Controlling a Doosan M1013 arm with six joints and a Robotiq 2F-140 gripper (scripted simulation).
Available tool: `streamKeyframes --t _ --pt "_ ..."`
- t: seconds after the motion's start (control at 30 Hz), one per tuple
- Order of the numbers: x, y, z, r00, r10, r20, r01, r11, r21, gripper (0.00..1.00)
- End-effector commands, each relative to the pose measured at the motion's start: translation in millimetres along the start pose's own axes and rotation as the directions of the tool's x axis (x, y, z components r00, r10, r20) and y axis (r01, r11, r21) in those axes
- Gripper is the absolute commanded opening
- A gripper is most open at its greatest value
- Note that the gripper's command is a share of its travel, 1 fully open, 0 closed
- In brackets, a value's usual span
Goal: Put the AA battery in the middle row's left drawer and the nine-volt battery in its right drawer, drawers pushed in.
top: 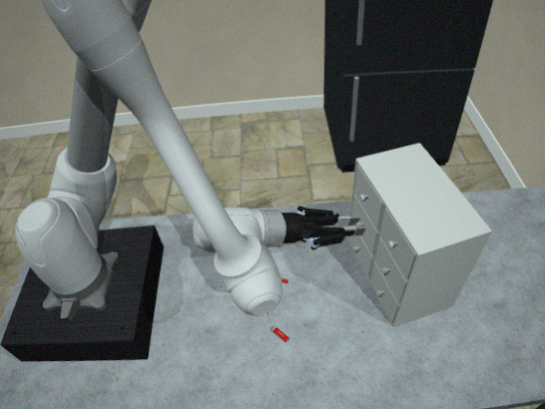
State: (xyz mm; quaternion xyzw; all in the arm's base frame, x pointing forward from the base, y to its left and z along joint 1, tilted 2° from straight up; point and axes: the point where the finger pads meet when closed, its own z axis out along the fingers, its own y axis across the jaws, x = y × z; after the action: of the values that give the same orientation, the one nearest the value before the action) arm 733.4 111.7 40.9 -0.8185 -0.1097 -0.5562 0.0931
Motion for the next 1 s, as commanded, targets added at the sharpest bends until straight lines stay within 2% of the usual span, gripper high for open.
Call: streamKeyframes --t 0.0,0.4,0.43,0.97 --pt "0.1 0.0 0.0 1.000 0.000 0.000 0.000 1.000 0.000 0.20" --pt "0.1 0.0 0.0 1.000 0.000 0.000 0.000 1.000 0.000 0.20" --pt "0.1 0.0 0.0 1.000 0.000 0.000 0.000 1.000 0.000 0.08" --pt "0.1 0.0 0.0 1.000 0.000 0.000 0.000 1.000 0.000 0.08"
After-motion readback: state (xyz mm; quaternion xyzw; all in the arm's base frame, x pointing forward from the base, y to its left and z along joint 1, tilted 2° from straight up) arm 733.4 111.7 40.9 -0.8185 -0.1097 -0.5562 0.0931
